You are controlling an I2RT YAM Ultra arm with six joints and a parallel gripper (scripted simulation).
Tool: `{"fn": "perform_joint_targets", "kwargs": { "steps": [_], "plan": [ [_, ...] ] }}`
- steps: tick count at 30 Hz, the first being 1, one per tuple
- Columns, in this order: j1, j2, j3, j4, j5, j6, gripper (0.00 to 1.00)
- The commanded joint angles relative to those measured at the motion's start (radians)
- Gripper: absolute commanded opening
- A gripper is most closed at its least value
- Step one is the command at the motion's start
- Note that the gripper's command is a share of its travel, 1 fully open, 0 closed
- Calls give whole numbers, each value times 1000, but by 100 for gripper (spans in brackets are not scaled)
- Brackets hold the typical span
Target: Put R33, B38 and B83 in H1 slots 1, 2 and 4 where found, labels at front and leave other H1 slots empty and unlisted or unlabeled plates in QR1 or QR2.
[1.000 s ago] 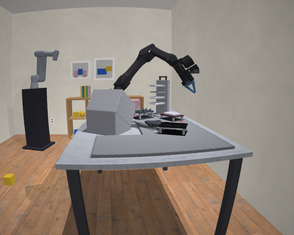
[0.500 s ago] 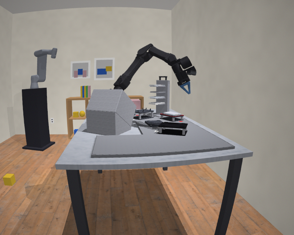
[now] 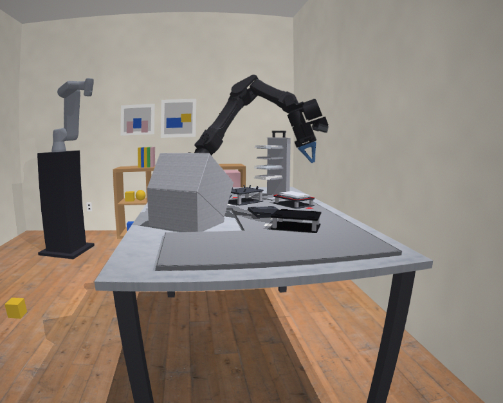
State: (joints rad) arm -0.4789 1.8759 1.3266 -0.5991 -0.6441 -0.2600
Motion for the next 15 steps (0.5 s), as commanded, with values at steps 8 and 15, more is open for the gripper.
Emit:
{"fn": "perform_joint_targets", "kwargs": {
  "steps": [8,15],
  "plan": [
    [18,-81,-44,-87,17,-41,0],
    [31,-113,-57,-176,26,-86,0]
  ]
}}
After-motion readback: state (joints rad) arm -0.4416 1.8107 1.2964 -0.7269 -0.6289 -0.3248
